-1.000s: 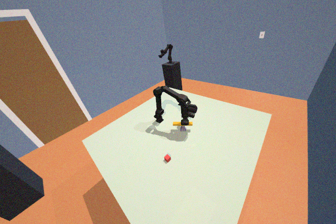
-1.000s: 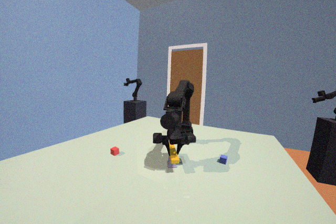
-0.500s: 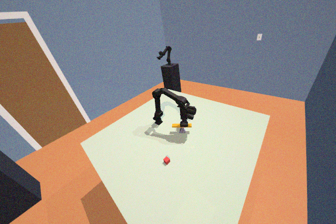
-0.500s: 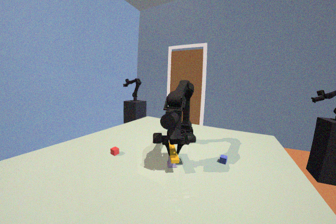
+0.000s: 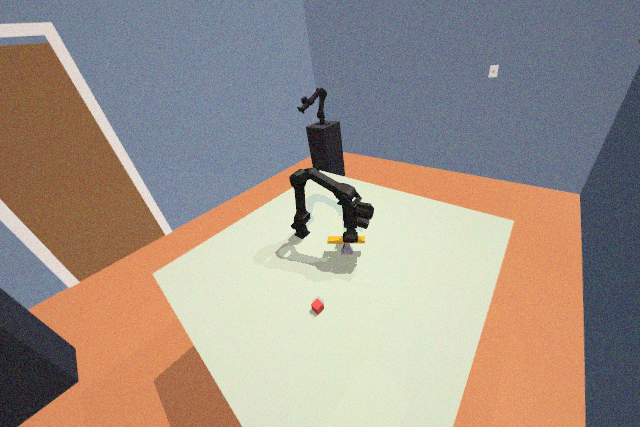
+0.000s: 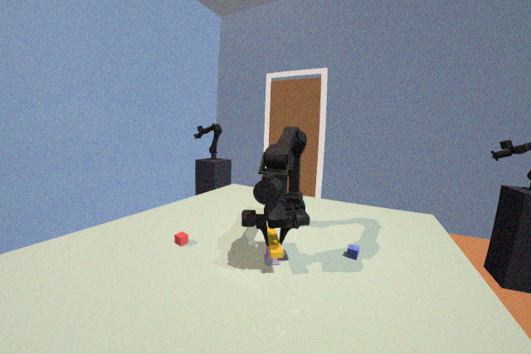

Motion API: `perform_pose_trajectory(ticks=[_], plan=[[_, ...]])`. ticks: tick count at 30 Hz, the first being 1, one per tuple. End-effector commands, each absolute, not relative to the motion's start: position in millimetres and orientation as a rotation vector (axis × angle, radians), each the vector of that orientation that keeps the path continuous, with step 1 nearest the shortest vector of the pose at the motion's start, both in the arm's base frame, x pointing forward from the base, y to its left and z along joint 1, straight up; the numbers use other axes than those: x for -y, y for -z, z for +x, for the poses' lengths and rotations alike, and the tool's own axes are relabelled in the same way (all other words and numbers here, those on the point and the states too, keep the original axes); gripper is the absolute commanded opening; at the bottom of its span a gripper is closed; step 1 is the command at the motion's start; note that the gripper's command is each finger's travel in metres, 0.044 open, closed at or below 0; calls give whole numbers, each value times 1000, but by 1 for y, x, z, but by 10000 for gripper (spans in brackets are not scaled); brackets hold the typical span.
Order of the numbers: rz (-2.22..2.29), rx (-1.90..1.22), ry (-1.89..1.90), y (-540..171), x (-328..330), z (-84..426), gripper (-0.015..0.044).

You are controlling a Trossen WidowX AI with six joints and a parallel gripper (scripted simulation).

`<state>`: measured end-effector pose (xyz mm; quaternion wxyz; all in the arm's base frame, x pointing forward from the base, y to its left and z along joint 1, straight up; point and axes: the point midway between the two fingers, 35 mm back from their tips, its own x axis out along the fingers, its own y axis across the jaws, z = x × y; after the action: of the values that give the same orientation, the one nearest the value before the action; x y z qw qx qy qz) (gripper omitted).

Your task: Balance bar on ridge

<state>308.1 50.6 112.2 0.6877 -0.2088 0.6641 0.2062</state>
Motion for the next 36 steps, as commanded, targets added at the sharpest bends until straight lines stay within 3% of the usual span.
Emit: perform_pose_trajectory(ticks=[1, 15, 25, 29, 36], plan=[[-467, -1487, -462, -112, -51, 308, 173], [-467, -1487, -462, -112, -51, 308, 185], [-467, -1487, -462, -112, -51, 308, 440], [-467, -1487, -462, -119, -51, 309, 440], [-467, -1486, -462, -196, -51, 308, 440]])
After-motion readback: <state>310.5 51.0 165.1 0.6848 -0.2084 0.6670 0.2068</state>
